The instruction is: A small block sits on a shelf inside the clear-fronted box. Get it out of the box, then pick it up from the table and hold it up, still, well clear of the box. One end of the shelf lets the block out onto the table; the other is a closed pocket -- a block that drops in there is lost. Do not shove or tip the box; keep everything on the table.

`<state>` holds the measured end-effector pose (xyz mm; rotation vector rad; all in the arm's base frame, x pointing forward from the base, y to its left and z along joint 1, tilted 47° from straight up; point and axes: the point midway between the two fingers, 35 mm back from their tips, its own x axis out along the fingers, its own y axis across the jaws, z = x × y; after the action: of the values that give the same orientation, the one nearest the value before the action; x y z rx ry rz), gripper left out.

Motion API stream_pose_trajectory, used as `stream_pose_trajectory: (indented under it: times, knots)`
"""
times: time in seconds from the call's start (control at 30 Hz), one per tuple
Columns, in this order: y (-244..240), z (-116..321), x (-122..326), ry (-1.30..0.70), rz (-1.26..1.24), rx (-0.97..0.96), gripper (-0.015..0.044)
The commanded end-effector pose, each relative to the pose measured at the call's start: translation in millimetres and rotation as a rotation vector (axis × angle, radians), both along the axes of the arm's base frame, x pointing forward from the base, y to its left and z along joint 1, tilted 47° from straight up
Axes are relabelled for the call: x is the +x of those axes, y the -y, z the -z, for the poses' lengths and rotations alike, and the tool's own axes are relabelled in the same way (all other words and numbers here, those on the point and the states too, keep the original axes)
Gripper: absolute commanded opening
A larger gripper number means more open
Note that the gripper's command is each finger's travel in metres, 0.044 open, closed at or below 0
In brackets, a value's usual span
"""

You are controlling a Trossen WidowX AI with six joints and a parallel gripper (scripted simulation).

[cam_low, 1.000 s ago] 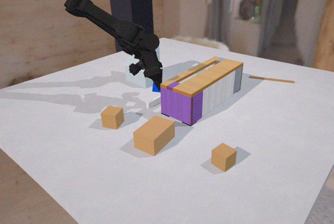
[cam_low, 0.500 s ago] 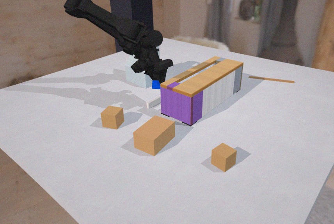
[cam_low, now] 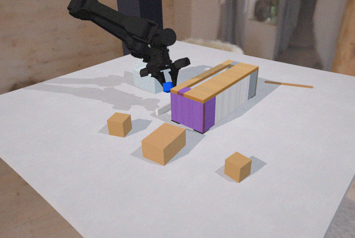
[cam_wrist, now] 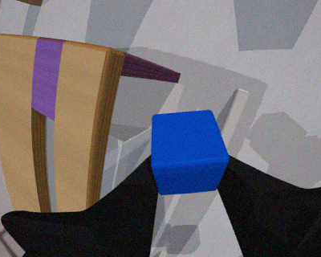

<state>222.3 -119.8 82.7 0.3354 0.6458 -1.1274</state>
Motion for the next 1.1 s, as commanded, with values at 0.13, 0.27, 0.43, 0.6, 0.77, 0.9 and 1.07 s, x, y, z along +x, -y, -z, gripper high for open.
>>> stream_pose_trajectory:
  times: [0.13, 0.27, 0.43, 0.6, 0.77, 0.9, 1.07]
  knots:
    - [-5.0, -5.6, 1.9, -0.238, -0.202, -0.108, 0.0]
    - [-7.4, -6.9, 1.7, -0.358, -0.299, -0.158, 0.0]
    - [-10.4, -8.6, 1.4, -0.508, -0.42, -0.22, 0.0]
    - [-13.4, -10.4, 1.1, -0.659, -0.541, -0.282, 0.0]
    - [-16.3, -12.4, 0.9, -0.811, -0.66, -0.344, 0.0]
    - [-18.7, -14.1, 0.6, -0.934, -0.755, -0.394, 0.0]
    - [-21.6, -16.2, 0.4, -1.088, -0.872, -0.455, 0.0]
